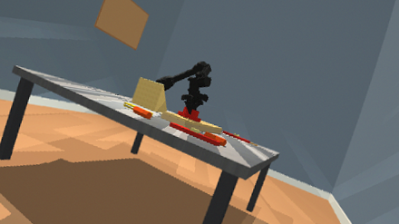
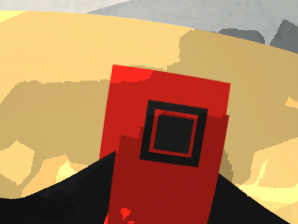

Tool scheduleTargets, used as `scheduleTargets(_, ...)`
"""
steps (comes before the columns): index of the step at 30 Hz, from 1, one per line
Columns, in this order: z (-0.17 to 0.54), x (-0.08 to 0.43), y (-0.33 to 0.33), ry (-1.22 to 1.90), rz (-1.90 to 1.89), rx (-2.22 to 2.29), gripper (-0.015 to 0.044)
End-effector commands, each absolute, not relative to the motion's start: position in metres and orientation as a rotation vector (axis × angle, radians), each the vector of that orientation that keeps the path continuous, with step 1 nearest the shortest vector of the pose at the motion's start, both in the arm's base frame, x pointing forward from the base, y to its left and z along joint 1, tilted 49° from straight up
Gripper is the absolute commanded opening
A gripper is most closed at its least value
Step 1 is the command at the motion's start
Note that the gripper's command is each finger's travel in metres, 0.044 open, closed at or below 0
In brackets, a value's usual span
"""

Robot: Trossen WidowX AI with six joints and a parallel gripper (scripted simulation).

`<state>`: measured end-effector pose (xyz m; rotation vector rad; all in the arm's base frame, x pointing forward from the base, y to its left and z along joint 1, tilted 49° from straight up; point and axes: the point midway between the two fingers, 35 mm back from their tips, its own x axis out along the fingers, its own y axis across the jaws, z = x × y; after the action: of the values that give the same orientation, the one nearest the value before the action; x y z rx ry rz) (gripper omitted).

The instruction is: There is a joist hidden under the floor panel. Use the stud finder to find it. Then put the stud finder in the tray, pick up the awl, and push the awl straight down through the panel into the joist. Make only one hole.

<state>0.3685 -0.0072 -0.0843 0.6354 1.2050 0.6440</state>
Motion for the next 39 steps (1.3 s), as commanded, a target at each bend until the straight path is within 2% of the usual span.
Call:
scheduleTargets(1,-0.077,0.368,0.001,1.202,0.652,0.640,0.0000)
scheduleTargets(39,-0.018,0.359,0.053,1.203,0.654,0.644,0.0000)
